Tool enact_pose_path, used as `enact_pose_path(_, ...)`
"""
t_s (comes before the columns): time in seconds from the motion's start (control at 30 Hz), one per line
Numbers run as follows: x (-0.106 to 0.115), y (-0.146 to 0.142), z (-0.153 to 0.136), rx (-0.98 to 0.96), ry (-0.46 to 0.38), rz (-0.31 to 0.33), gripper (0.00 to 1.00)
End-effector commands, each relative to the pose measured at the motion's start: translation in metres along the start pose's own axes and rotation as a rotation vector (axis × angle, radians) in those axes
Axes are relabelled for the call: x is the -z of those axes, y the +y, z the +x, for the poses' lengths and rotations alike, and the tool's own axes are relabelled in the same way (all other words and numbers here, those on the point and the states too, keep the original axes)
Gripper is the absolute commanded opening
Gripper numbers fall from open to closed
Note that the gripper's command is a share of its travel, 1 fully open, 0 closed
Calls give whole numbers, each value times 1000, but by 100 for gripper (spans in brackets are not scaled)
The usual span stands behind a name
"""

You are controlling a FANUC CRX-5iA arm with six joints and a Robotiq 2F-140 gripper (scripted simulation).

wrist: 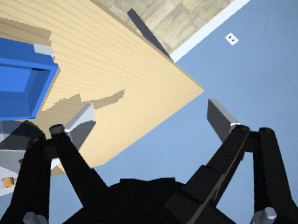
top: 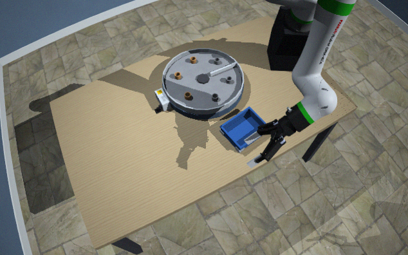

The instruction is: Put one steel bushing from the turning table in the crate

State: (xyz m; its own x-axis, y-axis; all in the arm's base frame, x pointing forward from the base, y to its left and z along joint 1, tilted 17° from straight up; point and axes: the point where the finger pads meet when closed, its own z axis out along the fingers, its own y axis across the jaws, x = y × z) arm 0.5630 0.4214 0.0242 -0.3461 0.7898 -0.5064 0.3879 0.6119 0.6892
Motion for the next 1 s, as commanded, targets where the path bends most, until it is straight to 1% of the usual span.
enact_pose_path(0.0,0,0,0,0,0,0,100)
enact_pose_path(0.63,-1,-1,-2,-1,1,3,100)
enact_pose_path(0.73,-9,-11,-12,-6,5,26,100)
enact_pose_path(0.83,-24,-35,-34,-20,17,78,100)
enact_pose_path(0.97,-35,-55,-52,-33,27,120,100)
